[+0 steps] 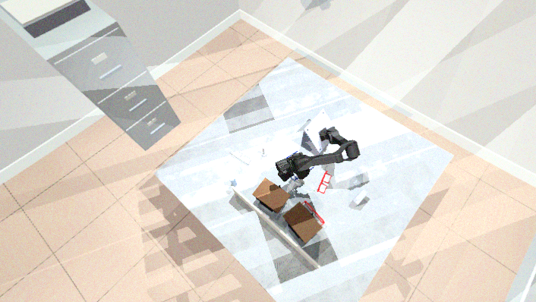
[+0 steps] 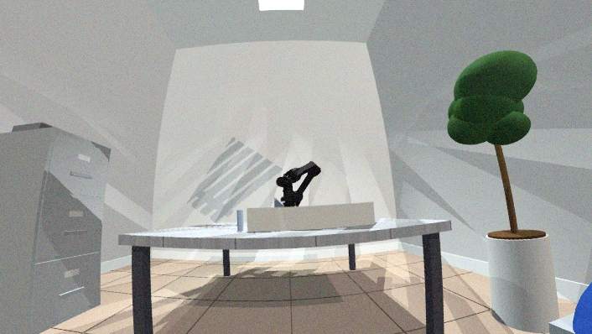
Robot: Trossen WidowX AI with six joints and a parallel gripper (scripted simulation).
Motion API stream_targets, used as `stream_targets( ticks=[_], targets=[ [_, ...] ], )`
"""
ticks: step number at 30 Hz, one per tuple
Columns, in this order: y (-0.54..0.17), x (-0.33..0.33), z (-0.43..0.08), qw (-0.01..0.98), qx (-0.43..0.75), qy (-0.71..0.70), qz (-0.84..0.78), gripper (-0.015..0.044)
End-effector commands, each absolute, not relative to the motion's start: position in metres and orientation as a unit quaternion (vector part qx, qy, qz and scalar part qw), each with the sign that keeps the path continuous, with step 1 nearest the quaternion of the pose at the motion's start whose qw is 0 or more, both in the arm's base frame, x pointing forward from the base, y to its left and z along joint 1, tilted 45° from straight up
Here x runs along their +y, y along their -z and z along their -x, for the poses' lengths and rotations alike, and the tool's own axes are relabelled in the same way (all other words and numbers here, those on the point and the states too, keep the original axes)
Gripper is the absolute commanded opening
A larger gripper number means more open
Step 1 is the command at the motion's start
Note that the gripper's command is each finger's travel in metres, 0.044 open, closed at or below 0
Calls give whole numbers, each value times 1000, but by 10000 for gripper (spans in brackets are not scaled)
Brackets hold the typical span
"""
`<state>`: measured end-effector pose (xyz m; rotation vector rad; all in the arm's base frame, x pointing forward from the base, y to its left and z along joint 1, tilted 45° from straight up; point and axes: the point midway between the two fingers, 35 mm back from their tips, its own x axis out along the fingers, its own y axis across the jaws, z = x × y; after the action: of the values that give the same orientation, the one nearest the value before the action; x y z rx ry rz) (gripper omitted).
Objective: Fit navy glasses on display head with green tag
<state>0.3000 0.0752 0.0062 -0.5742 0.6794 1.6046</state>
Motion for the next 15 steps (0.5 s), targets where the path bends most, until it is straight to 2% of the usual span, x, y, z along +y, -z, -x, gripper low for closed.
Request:
stream_targets(
  ticks=[1,4,14,15],
  targets=[
    [-6,75,-300,608,294,-694,248,134],
    [-6,75,-300,608,294,-694,248,200],
    [-10,71,-294,603,293,-698,253,200],
    [-10,71,-294,603,293,-698,253,174]
  ],
)
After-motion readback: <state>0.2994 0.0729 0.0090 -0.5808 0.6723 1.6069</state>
